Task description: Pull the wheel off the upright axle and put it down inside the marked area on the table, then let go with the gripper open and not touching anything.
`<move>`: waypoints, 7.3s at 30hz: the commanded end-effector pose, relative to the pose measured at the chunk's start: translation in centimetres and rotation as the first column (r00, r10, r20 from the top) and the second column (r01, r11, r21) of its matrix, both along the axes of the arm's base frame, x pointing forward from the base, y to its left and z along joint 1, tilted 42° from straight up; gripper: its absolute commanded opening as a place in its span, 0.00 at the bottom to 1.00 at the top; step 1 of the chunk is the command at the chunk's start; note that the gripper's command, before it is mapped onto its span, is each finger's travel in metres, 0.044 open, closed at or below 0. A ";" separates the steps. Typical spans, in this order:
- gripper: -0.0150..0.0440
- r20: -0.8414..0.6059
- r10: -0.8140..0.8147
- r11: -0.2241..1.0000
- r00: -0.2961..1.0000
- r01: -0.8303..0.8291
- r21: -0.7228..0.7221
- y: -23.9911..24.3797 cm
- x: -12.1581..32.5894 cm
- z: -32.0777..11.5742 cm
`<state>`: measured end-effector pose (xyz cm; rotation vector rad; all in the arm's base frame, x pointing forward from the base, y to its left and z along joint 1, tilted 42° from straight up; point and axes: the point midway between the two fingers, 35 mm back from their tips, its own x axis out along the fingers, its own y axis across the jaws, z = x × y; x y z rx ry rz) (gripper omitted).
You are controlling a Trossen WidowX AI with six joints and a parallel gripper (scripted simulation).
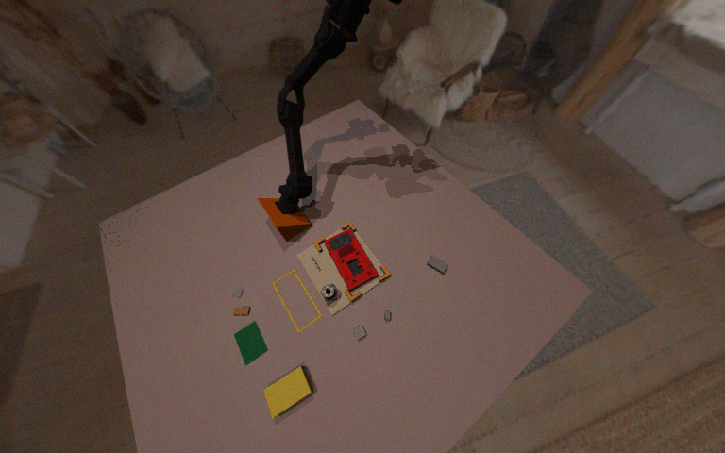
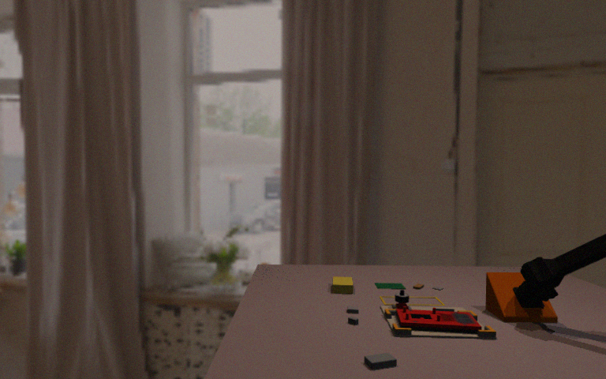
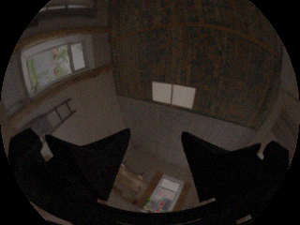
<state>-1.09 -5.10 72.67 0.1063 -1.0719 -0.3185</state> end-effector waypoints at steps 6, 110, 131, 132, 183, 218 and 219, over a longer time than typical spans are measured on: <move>0.76 -0.286 -0.052 0.998 0.957 0.037 -0.057 0.7 11.7 -2.5; 0.55 -0.205 0.464 0.514 -0.862 0.073 0.855 -0.1 36.7 -73.5; 0.25 -0.205 0.465 0.513 -0.861 0.074 0.855 -0.4 36.7 -73.2; 0.25 -0.205 0.465 0.513 -0.861 0.074 0.855 -0.4 36.7 -73.1; 0.25 -0.203 0.469 0.512 -0.859 0.078 0.856 -1.5 36.7 -71.9; 0.25 -0.202 0.472 0.511 -0.858 0.080 0.856 -2.3 36.6 -71.1; 0.25 -0.202 0.472 0.510 -0.858 0.080 0.856 -2.3 36.6 -71.0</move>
